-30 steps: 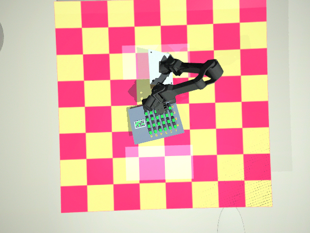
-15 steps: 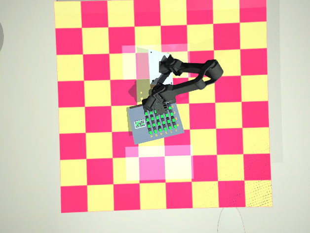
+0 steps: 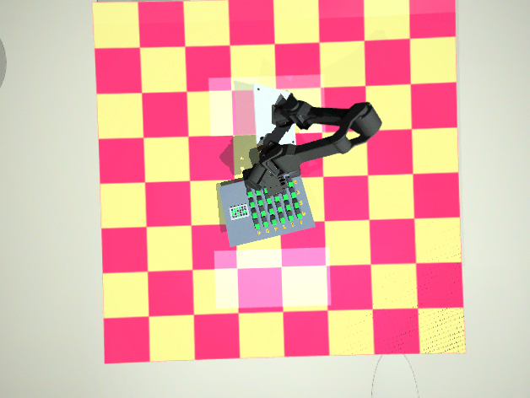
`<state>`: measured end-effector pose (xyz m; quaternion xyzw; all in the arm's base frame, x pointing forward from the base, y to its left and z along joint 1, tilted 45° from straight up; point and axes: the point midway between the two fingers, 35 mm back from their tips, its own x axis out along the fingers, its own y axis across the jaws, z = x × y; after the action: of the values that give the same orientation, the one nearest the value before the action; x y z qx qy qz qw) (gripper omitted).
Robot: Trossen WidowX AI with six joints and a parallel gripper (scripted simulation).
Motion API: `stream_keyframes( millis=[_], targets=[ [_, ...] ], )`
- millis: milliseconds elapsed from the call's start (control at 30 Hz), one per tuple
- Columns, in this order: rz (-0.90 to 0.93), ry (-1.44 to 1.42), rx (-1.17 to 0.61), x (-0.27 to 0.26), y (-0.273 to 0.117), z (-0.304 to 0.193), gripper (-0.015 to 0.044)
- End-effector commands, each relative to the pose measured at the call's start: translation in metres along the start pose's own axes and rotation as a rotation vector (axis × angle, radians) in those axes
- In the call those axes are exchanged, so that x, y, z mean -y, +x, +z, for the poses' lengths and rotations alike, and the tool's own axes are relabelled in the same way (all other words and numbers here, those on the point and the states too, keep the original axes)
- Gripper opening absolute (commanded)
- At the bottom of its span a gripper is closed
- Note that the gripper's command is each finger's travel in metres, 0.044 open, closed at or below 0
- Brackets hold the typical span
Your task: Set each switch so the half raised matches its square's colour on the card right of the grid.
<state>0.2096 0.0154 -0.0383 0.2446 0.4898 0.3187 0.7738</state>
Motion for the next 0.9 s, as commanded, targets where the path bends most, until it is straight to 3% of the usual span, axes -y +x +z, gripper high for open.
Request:
stream_keyframes(
  millis=[0,500,700,867],
  targets=[
    [0.004,0.000,0.003,-0.001,0.001,0.001,0.0000],
    [-0.001,-0.002,0.000,0.000,0.001,0.001,0.0000],
    [-0.003,0.001,-0.024,0.002,-0.055,0.003,0.0000],
    [0.001,0.000,-0.025,0.000,-0.063,0.003,0.0000]
  ],
)
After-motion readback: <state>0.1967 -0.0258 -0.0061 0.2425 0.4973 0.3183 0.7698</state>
